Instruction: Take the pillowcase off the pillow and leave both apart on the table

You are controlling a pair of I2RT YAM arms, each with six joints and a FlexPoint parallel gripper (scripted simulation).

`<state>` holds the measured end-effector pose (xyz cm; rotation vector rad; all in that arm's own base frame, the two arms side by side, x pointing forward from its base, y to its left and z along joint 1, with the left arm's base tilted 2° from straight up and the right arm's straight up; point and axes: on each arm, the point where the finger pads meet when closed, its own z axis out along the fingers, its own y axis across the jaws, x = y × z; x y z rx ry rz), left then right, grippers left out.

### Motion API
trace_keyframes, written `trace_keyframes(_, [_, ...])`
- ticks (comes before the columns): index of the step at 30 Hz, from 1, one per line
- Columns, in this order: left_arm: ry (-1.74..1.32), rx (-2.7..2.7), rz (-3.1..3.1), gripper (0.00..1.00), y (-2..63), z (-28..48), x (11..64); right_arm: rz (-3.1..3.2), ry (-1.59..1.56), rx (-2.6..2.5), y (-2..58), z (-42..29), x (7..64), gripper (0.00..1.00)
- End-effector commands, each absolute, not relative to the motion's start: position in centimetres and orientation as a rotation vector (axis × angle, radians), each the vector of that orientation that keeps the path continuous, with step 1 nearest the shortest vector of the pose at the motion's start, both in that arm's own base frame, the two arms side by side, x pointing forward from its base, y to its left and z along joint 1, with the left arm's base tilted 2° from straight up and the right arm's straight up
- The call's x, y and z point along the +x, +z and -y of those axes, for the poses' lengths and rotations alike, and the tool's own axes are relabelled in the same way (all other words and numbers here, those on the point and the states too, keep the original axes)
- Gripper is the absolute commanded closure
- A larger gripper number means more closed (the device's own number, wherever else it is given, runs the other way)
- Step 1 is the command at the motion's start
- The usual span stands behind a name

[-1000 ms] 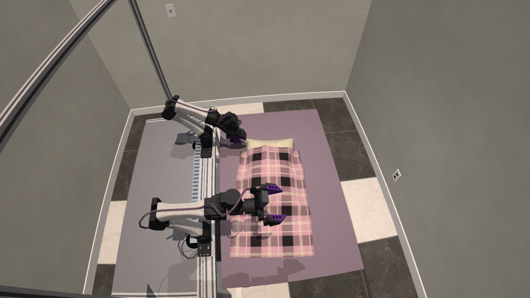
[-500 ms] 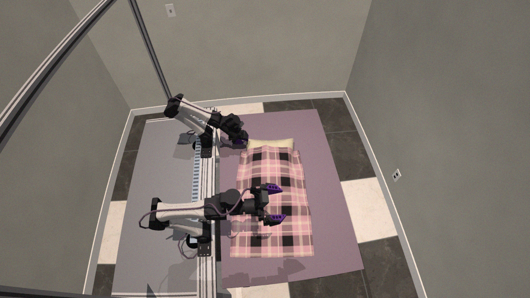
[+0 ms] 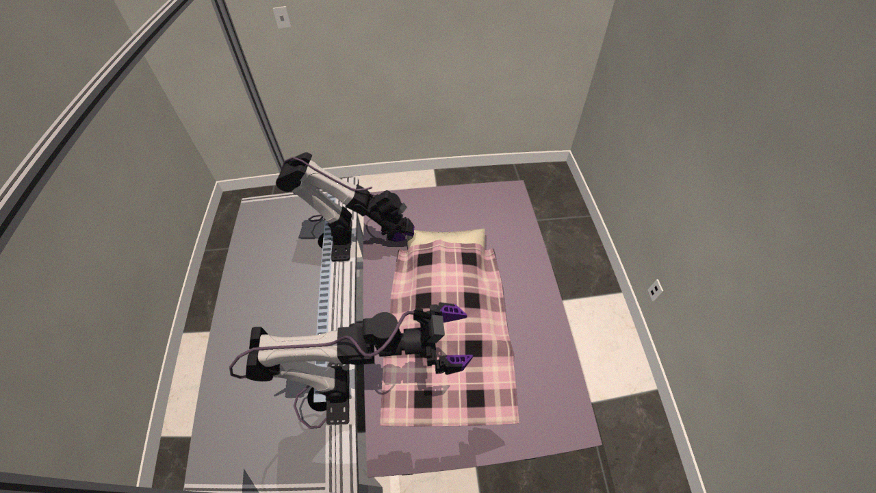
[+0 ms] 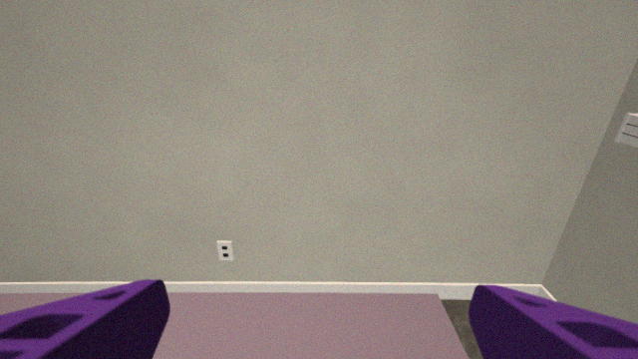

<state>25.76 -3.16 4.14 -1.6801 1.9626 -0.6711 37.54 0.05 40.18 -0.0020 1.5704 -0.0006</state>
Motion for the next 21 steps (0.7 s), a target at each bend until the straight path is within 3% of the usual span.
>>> trace_keyframes(1, [-0.689, -1.664, -1.967, 0.55, 3.3, 3.3, 26.1, -1.555, 0.016, -0.004, 41.2, -0.3, 37.5, 0.0])
trace_keyframes(21, [-0.706, -1.653, -1.953, 0.55, 3.0, 3.5, 27.3, -1.555, 0.016, -0.004, 41.2, -0.3, 37.5, 0.0])
